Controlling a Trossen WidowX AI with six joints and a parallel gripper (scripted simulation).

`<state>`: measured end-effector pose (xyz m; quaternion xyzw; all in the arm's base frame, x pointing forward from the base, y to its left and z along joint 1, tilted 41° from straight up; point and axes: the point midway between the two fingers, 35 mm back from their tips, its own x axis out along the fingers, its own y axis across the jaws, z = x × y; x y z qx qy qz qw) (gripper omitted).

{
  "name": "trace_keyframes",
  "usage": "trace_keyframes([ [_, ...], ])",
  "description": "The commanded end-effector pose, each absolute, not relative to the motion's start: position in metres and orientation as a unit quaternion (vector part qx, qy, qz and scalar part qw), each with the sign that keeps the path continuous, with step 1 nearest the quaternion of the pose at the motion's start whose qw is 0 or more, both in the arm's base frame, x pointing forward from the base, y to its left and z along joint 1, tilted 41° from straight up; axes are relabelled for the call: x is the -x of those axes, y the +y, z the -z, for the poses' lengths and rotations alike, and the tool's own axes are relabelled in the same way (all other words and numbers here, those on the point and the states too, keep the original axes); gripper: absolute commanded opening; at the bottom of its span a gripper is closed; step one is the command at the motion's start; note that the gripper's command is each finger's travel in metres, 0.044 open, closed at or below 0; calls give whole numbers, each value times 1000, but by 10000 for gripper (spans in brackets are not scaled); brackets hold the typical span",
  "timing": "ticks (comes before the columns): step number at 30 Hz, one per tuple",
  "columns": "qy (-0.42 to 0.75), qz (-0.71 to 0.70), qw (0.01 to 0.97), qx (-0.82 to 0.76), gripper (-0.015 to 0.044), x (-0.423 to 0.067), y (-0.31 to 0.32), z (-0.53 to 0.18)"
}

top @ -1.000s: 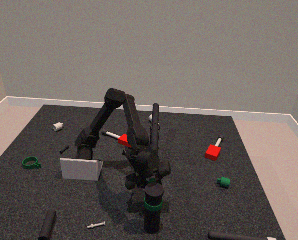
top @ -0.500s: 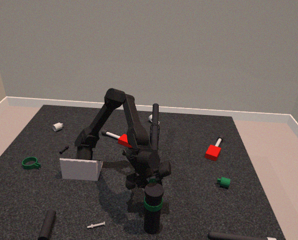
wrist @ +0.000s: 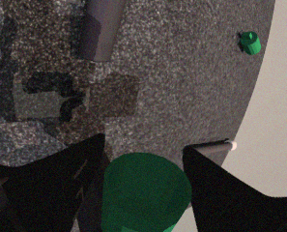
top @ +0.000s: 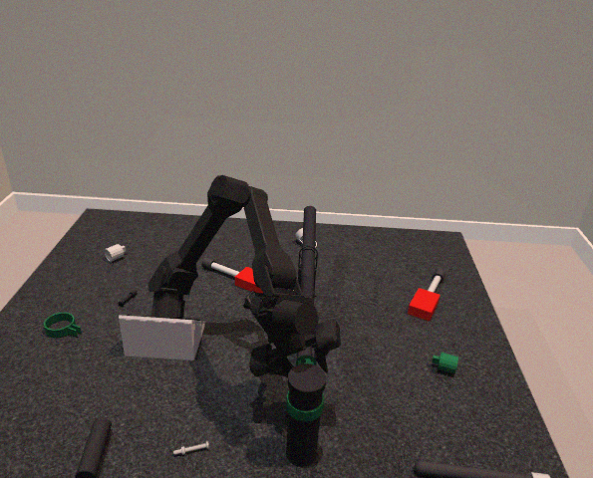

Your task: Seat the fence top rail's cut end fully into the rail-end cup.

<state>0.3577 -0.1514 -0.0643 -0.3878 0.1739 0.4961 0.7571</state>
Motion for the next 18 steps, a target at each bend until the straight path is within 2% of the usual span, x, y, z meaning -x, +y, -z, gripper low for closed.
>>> trace_keyframes([
  [1,174,-496,757,389,394,-358,-151,51],
  [3,175,-496,756,389,440,-358,-150,42],
  [14,176,-494,758,387,440,-357,-148,14],
  [18,255,-459,808,267,440,-356,-145,-14],
])
